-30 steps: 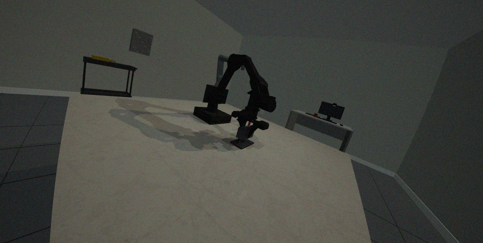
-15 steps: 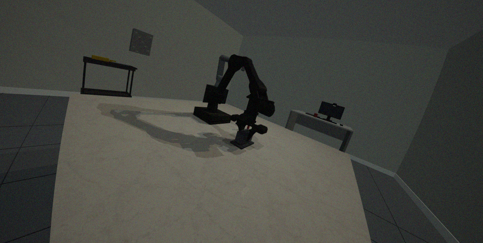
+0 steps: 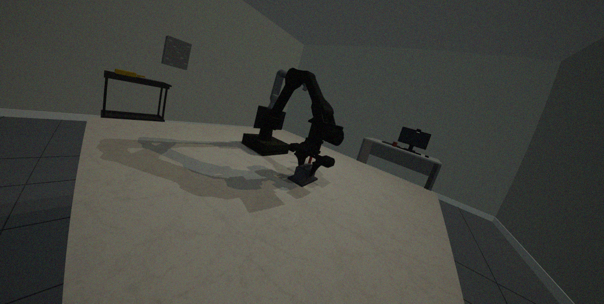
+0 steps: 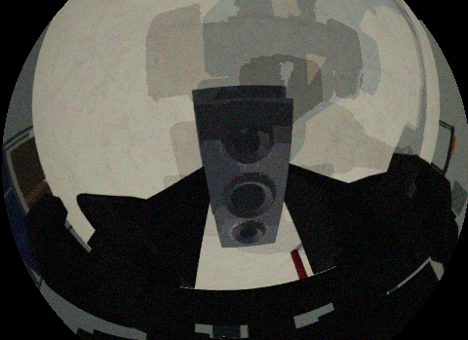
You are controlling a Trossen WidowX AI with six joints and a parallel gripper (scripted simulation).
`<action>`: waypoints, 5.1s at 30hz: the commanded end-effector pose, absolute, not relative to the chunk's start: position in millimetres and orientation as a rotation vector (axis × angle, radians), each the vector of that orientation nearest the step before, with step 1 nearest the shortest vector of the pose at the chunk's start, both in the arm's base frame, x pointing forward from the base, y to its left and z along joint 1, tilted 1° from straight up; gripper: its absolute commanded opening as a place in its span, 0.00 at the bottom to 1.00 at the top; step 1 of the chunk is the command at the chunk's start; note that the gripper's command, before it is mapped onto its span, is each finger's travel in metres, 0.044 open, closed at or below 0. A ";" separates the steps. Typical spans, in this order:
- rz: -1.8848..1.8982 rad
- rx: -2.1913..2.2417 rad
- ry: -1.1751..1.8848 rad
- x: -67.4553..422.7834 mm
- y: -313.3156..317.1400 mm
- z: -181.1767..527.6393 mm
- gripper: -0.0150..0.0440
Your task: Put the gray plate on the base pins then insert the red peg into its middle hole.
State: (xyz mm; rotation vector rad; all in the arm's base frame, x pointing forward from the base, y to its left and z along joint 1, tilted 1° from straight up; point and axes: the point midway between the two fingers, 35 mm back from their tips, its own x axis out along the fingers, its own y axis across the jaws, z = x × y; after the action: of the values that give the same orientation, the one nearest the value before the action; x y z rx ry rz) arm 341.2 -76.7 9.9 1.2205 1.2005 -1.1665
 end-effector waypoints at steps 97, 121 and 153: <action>-0.851 0.916 1.382 247.7 111.9 27.7 1.00; -0.851 0.916 1.382 247.7 111.9 27.4 0.25; -0.850 0.916 1.381 253.3 112.4 102.7 0.25</action>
State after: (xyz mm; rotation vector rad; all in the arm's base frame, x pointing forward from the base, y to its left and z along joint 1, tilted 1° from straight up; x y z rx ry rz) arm 252.0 112.7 92.6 0.9157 1.3878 -0.8550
